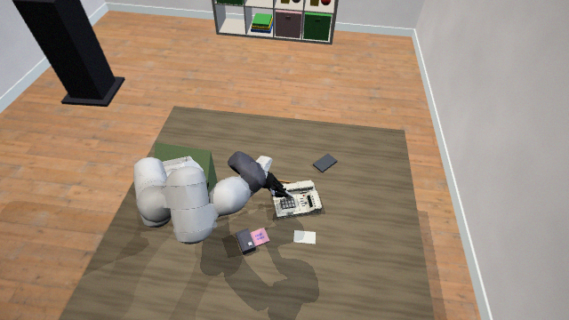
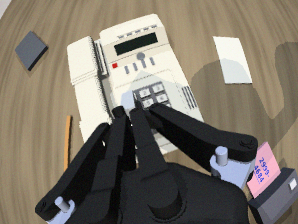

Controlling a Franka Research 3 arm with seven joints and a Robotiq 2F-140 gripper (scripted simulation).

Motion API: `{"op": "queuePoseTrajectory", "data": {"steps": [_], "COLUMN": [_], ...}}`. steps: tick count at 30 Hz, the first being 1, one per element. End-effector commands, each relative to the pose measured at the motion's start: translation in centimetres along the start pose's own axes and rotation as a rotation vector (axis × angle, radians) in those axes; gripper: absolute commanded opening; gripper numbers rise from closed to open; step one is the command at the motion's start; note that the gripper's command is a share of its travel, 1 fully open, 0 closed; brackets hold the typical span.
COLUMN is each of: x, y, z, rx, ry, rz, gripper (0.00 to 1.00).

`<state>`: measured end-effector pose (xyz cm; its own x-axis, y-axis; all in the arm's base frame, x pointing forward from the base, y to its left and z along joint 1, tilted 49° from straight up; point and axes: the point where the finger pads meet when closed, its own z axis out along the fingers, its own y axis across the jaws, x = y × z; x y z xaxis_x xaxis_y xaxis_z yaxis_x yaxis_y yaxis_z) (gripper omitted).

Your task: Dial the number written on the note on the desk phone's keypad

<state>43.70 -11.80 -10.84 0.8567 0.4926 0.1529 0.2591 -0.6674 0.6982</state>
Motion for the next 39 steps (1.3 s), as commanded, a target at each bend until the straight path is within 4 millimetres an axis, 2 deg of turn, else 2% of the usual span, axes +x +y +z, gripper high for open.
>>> {"op": "queuePoseTrajectory", "data": {"steps": [1,9,19,31,39], "x": [0.0,0.6,0.7,0.6,0.6], "y": [0.2,0.2,0.6,3.8,4.2], "z": [0.1,-0.8,-0.8,-0.8,-0.8], "rx": [-0.005,-0.005,-0.005,-0.005,-0.005], "ry": [0.000,0.000,0.000,0.000,0.000], "rz": [0.006,0.006,0.006,0.006,0.006], "gripper": [0.00,0.00,0.00,0.00,0.00]}}
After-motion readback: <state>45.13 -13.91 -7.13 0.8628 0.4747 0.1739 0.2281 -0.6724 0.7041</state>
